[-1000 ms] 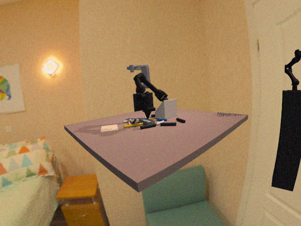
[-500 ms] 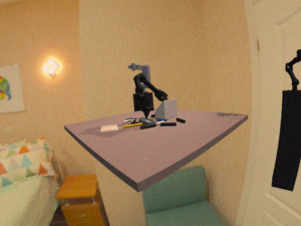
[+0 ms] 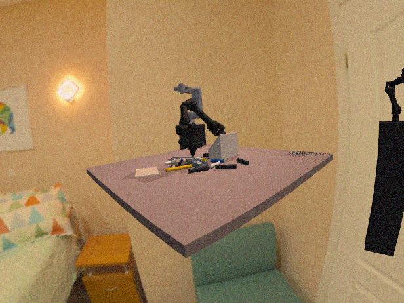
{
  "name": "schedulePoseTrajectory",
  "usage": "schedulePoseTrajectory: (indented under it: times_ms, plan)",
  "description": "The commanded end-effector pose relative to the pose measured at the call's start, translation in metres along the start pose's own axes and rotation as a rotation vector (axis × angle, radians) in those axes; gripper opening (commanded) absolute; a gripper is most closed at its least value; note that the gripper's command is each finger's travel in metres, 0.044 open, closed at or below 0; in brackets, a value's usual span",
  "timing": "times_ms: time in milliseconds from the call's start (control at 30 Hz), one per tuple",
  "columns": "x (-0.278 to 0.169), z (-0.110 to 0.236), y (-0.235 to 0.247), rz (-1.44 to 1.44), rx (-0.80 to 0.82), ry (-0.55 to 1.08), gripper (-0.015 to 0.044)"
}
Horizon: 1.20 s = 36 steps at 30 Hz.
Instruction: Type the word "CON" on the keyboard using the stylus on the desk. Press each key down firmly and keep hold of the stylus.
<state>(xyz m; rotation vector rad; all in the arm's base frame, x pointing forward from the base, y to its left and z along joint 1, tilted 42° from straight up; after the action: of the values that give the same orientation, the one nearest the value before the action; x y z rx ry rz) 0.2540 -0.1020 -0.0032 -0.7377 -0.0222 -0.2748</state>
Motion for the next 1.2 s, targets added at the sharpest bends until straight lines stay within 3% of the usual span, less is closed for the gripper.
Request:
schedulePoseTrajectory:
  times_ms: [0, 233, 367, 900, 1167]
  plan:
    - [-0.001, 0.0, -0.005, -0.001, -0.003, -0.004, 0.0]
    - [-0.003, 0.0, -0.002, -0.001, -0.002, -0.004, 0.0]
    - [-0.027, 0.0, 0.023, 0.0, -0.001, -0.002, 0.0]
    - [-0.026, 0.0, 0.024, 0.0, -0.001, -0.003, 0.0]
    - [-0.02, 0.001, 0.093, -0.002, 0.004, -0.004, 0.0]
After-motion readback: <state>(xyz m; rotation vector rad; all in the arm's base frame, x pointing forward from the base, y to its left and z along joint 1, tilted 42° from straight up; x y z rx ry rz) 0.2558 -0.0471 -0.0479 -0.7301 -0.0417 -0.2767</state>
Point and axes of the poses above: the point midway between the two fingers, 35 mm back from their tips, its own z axis back along the fingers, its own y axis across the jaws, x = y × z, the point moved 1 cm from there along z, back along the fingers, and after that the axes turned 5 degrees about z, right-handed, at the moved point
